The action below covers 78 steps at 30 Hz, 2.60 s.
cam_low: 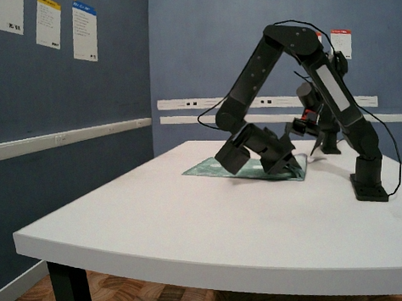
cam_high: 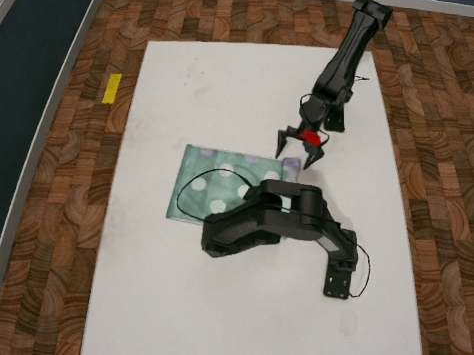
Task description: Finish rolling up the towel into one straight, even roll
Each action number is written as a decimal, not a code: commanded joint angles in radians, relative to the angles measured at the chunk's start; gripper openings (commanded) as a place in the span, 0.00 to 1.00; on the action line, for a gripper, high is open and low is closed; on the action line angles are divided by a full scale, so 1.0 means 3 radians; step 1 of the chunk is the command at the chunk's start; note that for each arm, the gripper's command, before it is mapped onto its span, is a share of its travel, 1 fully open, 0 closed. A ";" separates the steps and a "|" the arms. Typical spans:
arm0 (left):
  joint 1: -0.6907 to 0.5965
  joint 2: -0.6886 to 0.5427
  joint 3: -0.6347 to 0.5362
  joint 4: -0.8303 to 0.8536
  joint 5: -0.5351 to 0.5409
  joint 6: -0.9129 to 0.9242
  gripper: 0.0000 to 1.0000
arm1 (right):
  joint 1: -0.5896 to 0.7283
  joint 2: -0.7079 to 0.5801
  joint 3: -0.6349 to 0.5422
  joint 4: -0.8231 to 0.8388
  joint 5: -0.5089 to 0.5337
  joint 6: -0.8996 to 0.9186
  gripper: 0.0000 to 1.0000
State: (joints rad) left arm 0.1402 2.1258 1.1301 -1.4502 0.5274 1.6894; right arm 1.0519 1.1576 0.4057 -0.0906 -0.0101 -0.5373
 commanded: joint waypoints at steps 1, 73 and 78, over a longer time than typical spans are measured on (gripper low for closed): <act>-0.0028 0.0021 0.0068 0.0047 -0.0025 -0.0005 0.13 | 0.0011 0.0137 -0.0106 0.0352 -0.0053 -0.0020 0.98; -0.0014 -0.0082 0.0142 -0.0137 -0.0035 0.0006 0.85 | 0.0064 0.0503 -0.0237 0.0862 -0.0029 0.0028 0.16; 0.0095 -0.0037 0.0400 -0.0380 -0.0120 0.0079 0.85 | -0.0027 0.0509 -0.0170 0.0735 -0.0190 0.0062 0.16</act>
State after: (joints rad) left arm 0.1452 2.1185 1.1854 -1.5459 0.5091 1.6909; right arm 1.0615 1.2961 0.3439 0.1471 -0.0277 -0.5323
